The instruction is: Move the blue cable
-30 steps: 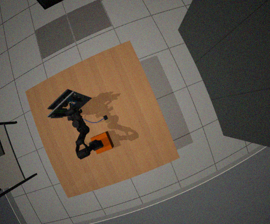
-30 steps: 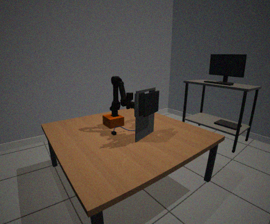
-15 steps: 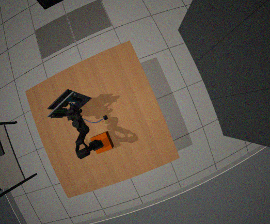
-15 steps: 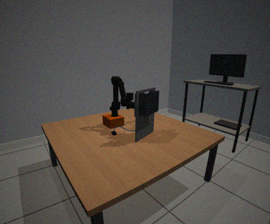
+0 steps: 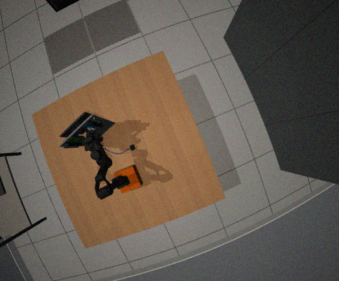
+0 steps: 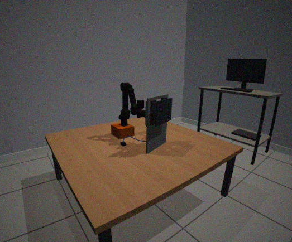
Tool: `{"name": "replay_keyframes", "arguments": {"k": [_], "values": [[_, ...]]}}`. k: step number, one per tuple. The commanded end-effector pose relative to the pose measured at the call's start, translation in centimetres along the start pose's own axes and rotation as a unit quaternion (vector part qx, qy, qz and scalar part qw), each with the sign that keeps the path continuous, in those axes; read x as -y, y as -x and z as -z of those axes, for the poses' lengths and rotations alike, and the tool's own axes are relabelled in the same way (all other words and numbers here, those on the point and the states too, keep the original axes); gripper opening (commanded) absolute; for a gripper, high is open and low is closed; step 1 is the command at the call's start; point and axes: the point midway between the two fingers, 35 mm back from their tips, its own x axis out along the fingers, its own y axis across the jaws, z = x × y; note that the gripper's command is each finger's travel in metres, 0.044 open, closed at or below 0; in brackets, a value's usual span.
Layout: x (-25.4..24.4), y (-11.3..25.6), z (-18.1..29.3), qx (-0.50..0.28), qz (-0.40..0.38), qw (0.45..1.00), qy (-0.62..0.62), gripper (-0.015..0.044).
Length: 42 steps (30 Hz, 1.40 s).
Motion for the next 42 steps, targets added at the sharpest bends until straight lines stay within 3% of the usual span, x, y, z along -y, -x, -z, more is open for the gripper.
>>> {"name": "replay_keyframes", "arguments": {"k": [1, 2, 42], "values": [[0.0, 0.1, 0.0, 0.000, 0.000, 1.000, 0.000, 0.0420], [0.0, 0.2, 0.0, 0.000, 0.000, 1.000, 0.000, 0.0440], [1.8, 2.5, 0.5, 0.000, -0.001, 1.000, 0.000, 0.0440]]}}
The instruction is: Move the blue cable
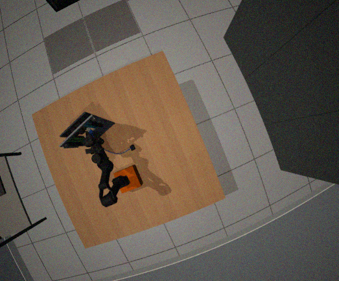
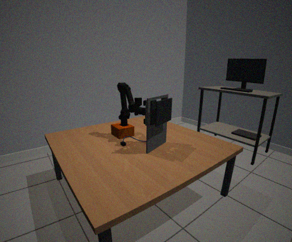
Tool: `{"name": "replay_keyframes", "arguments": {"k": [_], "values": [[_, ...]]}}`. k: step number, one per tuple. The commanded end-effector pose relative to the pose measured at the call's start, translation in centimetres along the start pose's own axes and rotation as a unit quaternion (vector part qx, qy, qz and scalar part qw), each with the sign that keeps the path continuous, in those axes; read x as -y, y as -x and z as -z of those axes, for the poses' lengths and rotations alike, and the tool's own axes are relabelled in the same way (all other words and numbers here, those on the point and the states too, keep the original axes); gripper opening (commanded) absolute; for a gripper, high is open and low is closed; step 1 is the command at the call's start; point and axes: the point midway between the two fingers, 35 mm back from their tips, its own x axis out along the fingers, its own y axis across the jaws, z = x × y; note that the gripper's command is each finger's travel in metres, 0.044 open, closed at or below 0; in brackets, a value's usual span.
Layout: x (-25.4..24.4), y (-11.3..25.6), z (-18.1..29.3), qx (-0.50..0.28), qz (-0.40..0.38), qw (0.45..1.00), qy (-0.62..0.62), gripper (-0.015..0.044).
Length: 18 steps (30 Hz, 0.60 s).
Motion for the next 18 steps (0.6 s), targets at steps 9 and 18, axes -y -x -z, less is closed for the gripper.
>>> {"name": "replay_keyframes", "arguments": {"k": [9, 18], "values": [[0.30, 0.78, 0.17, 0.001, -0.003, 1.000, -0.001, 0.0440], [0.53, 0.84, -0.36, 0.001, -0.003, 1.000, -0.001, 0.0440]]}}
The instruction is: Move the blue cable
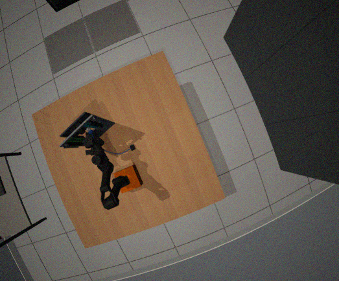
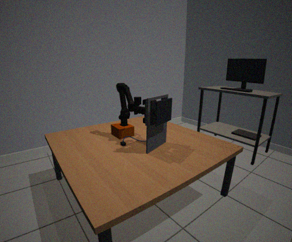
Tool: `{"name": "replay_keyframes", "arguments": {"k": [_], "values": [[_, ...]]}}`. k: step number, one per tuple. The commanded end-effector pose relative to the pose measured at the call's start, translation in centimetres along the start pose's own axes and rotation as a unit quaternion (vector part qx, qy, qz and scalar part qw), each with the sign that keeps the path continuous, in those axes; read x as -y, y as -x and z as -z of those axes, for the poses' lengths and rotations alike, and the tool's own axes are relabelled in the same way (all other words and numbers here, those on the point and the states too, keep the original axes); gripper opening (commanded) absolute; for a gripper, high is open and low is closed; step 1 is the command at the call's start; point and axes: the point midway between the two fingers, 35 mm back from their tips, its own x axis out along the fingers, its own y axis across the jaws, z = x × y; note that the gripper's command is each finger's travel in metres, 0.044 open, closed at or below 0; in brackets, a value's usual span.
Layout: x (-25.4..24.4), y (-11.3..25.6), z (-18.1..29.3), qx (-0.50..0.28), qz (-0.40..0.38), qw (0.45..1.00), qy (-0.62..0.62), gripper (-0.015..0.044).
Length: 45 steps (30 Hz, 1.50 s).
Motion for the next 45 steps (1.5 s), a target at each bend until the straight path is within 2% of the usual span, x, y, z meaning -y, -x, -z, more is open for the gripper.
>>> {"name": "replay_keyframes", "arguments": {"k": [1, 45], "values": [[0.0, 0.1, -0.3, 0.001, -0.001, 1.000, -0.001, 0.0440], [0.6, 0.5, -2.7, 0.001, -0.001, 1.000, -0.002, 0.0440]]}}
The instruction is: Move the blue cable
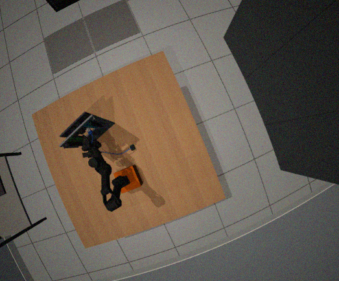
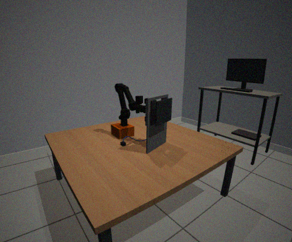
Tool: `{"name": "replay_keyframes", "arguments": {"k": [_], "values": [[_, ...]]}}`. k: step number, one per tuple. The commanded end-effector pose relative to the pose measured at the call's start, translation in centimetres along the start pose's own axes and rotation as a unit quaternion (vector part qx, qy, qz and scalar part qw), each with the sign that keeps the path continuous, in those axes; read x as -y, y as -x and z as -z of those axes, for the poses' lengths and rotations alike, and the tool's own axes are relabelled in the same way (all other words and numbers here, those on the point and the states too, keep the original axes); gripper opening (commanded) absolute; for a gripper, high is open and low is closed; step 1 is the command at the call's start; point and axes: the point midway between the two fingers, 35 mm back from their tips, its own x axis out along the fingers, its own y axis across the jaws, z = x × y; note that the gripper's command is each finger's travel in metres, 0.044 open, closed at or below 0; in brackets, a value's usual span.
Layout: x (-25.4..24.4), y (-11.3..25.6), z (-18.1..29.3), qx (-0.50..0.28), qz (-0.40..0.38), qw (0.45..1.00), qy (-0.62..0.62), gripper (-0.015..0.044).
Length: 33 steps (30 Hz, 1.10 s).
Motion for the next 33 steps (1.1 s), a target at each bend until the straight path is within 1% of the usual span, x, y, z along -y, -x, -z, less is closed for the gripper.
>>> {"name": "replay_keyframes", "arguments": {"k": [1, 33], "values": [[0.0, 0.1, -0.3, 0.002, -0.001, 1.000, 0.002, 0.0440], [0.2, 0.4, -1.9, 0.002, -0.001, 1.000, 0.001, 0.0440]]}}
